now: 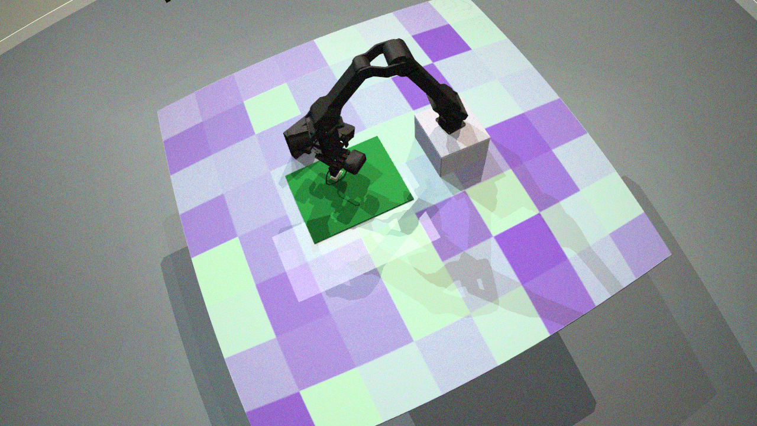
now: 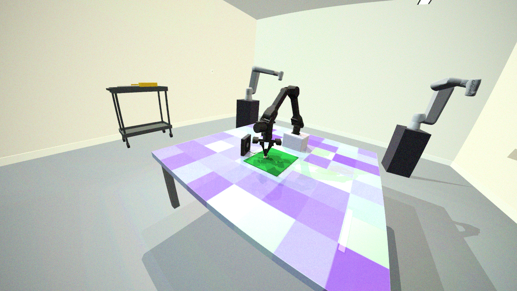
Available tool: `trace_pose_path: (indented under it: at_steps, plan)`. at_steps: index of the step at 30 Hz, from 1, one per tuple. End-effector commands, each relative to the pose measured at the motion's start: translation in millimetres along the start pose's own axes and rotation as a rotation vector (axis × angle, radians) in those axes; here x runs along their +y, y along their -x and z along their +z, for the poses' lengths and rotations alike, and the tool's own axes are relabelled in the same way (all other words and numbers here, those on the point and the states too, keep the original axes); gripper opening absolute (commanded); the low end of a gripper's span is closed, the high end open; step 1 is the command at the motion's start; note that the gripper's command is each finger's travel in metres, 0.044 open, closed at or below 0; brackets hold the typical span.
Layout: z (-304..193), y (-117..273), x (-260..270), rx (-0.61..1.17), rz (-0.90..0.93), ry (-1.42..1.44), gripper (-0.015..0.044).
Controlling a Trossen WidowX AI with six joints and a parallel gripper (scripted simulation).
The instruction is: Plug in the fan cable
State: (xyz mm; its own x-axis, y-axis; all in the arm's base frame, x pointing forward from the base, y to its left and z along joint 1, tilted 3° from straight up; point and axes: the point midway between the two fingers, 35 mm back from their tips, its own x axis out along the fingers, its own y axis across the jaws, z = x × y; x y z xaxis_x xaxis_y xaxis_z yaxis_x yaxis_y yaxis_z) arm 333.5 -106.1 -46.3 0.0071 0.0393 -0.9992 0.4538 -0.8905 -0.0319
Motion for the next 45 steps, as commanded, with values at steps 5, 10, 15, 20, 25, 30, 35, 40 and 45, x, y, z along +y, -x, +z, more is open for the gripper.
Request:
trace_pose_path:
  at_steps: [5,10,15,20,25,30,35,40,45]
  plan:
    - [1,-6,0,-0.002,0.002,0.003,0.0000]
    - [1,-9,0,-0.002,0.002,0.003,0.0000]
    - [1,-11,0,-0.002,0.002,0.003,0.0000]
    - [0,-9,-1,0.001,-0.001,0.001,0.0079]
    - [0,-9,-1,0.001,-0.001,0.001,0.0210]
    - [0,-6,0,0.001,-0.001,0.001,0.0260]
    - [0,46,-1,-0.002,0.002,0.003,0.0260]
    - [-2,46,0,-0.002,0.002,0.003,0.0260]
    - [-42,50,15,0.001,0.003,0.003,0.0260]
